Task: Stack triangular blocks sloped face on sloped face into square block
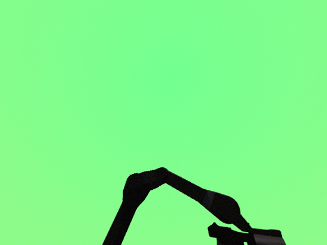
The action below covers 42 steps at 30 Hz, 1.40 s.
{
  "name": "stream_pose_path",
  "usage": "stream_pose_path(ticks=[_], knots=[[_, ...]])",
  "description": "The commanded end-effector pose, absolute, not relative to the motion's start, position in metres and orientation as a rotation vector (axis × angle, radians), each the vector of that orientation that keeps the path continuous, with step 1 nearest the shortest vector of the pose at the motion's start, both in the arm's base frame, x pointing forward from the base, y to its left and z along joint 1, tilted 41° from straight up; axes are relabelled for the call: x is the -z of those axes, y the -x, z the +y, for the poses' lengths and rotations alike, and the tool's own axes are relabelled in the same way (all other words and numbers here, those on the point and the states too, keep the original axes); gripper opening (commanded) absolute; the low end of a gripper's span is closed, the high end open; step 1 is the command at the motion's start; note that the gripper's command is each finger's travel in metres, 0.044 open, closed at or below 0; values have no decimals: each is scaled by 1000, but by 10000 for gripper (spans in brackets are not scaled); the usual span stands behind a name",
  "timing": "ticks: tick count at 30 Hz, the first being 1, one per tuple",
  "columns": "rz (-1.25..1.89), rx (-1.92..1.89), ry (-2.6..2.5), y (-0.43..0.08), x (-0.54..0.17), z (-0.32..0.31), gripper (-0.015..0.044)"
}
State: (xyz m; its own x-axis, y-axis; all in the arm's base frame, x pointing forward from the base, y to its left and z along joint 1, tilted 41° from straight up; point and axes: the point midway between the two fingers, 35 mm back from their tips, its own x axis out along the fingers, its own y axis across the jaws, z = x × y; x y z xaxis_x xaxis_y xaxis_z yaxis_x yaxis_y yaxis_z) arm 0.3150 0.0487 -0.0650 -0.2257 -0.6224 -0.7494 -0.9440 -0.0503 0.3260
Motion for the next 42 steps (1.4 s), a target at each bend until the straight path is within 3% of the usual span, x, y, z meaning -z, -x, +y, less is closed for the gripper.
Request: stream_pose_path(ticks=[1,19,42], knots=[[1779,-1331,1687,-314,63,48,0],[1306,-1878,1831,-317,57,46,0],[1295,-1880,1836,-337,0,8,0]])
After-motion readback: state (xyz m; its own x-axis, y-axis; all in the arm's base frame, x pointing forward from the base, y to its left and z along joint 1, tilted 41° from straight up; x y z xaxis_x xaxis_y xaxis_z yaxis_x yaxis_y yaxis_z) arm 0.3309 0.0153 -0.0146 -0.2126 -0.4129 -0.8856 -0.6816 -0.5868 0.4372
